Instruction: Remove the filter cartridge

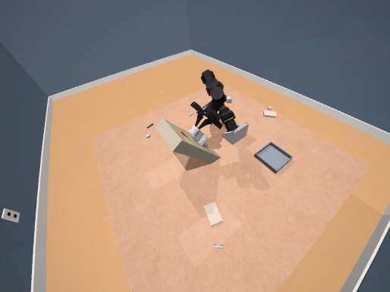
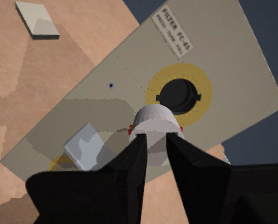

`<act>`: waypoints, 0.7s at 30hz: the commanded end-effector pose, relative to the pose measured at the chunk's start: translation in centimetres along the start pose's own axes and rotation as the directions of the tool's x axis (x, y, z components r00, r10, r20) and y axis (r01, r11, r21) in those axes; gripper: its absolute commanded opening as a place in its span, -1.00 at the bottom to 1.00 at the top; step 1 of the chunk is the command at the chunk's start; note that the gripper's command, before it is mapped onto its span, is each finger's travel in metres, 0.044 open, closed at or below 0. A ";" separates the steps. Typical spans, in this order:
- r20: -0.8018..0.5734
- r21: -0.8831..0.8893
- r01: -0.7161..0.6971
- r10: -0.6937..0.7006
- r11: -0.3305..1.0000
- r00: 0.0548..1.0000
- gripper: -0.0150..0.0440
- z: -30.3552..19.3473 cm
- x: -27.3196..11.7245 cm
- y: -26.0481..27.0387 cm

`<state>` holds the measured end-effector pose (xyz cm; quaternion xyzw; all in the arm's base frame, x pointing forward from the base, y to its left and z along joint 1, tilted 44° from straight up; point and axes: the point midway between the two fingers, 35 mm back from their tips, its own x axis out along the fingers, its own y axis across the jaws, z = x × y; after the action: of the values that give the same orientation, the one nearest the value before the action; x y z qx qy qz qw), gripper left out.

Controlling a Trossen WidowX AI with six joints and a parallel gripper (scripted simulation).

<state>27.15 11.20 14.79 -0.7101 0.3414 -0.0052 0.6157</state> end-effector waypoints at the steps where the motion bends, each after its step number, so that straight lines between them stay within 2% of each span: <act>1: 0.000 0.005 0.008 -0.008 1.000 1.000 -0.49 -0.7 0.1 0.9; 10: 0.000 0.005 0.008 -0.008 1.000 1.000 -0.49 -2.3 0.5 3.3; 13: 0.000 -0.001 0.000 0.000 1.000 1.000 -0.22 -1.9 0.4 2.8; 14: 0.000 -0.001 0.000 0.000 1.000 1.000 -0.19 -1.9 0.4 2.8; 21: 0.000 -0.001 0.000 0.000 1.000 1.000 -0.19 -1.9 0.4 2.8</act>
<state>25.24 9.17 12.47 -0.7118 0.3430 -0.0045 0.6129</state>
